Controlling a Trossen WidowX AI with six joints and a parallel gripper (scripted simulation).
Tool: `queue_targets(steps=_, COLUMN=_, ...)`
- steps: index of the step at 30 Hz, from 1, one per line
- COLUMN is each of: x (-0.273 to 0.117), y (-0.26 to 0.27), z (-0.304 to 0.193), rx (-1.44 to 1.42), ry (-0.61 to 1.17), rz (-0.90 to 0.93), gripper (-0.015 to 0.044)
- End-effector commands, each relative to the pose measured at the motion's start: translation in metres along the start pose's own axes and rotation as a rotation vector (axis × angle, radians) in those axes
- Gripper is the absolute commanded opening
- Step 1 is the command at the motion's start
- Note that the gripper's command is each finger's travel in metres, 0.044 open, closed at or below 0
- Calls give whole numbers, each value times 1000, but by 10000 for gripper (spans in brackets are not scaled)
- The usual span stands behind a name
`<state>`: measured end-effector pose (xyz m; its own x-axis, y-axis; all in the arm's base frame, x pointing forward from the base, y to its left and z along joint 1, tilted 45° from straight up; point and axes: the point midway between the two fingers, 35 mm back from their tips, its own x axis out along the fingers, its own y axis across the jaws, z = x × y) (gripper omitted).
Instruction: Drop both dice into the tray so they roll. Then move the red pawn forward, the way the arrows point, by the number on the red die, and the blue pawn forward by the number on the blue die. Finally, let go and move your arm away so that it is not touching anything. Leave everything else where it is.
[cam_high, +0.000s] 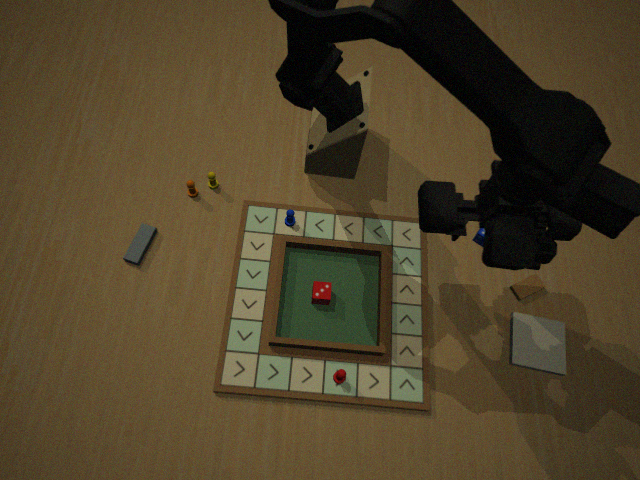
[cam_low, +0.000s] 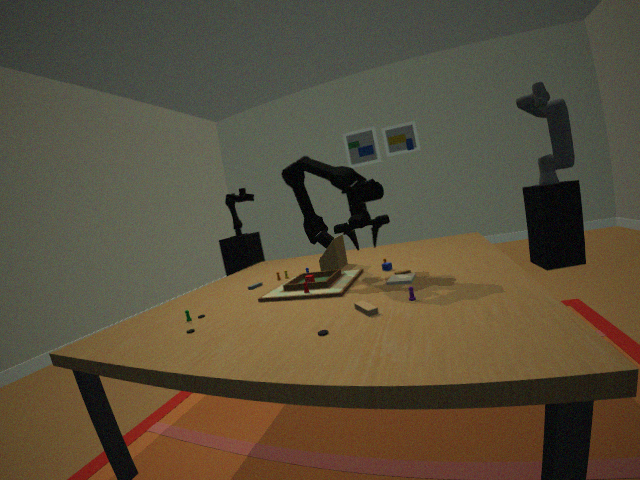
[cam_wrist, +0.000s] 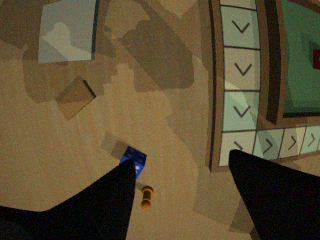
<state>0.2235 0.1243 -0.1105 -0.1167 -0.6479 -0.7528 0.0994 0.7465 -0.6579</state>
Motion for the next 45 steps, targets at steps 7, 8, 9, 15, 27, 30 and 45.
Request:
queue_targets(steps=7, x=26, y=57, z=-51, rx=582, ry=-10, rz=-29, gripper=275)
queue_targets(steps=8, x=26, y=57, z=-51, rx=582, ry=-10, rz=-29, gripper=275)
queue_targets(steps=9, x=26, y=57, z=-51, rx=582, ry=-10, rz=-29, gripper=275)
queue_targets(steps=15, x=26, y=55, z=-51, rx=582, ry=-10, rz=-30, gripper=275)
queue_targets(steps=27, x=55, y=54, z=-50, rx=583, ry=-11, rz=-30, gripper=275)
queue_targets(steps=30, x=56, y=54, z=-50, rx=583, ry=-11, rz=-30, gripper=275)
queue_targets(steps=45, x=80, y=52, z=-50, rx=583, ry=-11, rz=-31, gripper=275)
